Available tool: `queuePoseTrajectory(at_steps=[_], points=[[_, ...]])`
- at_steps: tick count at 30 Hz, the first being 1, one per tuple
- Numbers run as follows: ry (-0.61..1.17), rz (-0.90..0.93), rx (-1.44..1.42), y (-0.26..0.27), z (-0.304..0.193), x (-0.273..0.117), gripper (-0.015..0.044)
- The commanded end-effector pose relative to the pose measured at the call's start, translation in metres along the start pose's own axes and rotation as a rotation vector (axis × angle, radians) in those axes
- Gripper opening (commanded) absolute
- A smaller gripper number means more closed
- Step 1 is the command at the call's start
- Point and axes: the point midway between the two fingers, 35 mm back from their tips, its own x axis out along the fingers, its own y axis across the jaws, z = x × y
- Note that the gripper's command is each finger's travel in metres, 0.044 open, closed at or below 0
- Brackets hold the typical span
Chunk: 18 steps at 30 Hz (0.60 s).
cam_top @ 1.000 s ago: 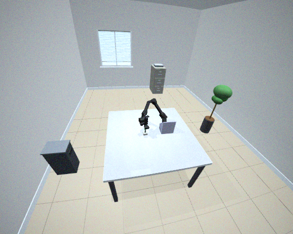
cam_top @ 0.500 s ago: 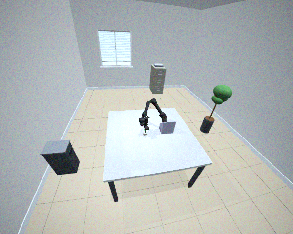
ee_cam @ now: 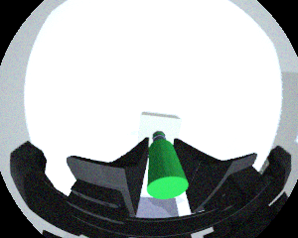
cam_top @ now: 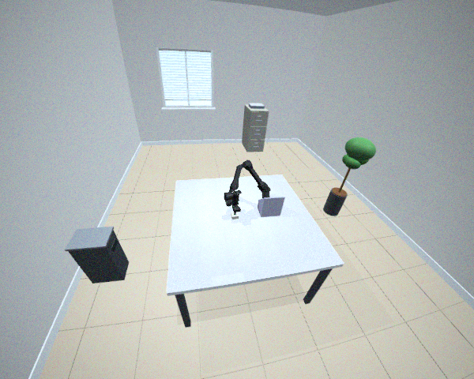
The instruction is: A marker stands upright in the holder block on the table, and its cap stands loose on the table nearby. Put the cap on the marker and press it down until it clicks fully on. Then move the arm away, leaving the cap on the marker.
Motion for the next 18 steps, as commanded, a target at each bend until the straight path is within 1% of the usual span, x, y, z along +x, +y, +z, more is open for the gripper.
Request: queuePoseTrajectory(at_steps=[1,18], points=[[0.043,0.0,0.007,-0.001,-0.006,0.022,0.0],[0.043,-0.001,0.007,-0.003,0.0,0.046,0.0]])
